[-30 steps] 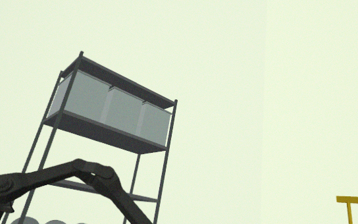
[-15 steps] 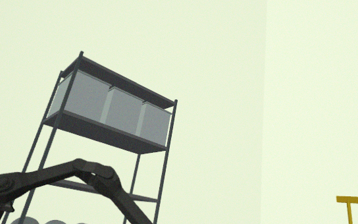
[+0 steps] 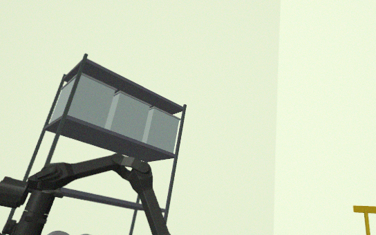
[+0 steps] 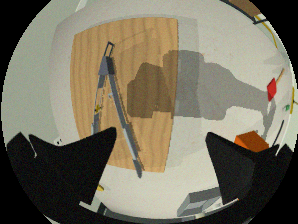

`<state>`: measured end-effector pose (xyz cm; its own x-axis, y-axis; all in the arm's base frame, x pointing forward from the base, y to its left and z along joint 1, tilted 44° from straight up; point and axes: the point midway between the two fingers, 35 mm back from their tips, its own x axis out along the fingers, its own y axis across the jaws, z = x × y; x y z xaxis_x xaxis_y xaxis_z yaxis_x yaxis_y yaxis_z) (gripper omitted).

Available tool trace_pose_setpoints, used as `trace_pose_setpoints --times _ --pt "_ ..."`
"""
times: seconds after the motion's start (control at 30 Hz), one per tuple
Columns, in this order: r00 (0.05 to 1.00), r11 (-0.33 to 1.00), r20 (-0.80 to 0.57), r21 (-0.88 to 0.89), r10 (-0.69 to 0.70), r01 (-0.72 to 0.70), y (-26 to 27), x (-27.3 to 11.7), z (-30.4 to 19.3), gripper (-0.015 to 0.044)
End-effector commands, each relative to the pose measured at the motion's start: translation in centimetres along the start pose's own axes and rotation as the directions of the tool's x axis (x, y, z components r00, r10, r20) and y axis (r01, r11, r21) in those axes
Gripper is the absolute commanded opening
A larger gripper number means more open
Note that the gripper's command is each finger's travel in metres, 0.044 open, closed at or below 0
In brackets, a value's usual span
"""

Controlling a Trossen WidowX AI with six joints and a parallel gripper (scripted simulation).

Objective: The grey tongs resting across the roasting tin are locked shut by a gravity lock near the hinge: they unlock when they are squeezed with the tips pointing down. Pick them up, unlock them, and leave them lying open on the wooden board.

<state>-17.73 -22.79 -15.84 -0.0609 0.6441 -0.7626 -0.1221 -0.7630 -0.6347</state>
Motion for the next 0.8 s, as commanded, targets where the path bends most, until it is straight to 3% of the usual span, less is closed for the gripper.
trace_pose_setpoints --times 0.0,0.27,0.5,0.77 --pt "0.999 0.999 -0.007 -0.011 -0.041 0.041 -4.3 -1.1 -0.4 0.0440" --pt "0.999 0.999 -0.008 -0.012 -0.045 0.045 -5.1 -1.7 -0.5 0.0440" --pt "1.000 1.000 -0.007 -0.007 -0.027 0.027 -4.8 -6.9 -0.6 0.0440" --pt "1.000 1.000 -0.007 -0.007 -0.027 0.027 -4.8 -6.9 -0.6 0.0440"
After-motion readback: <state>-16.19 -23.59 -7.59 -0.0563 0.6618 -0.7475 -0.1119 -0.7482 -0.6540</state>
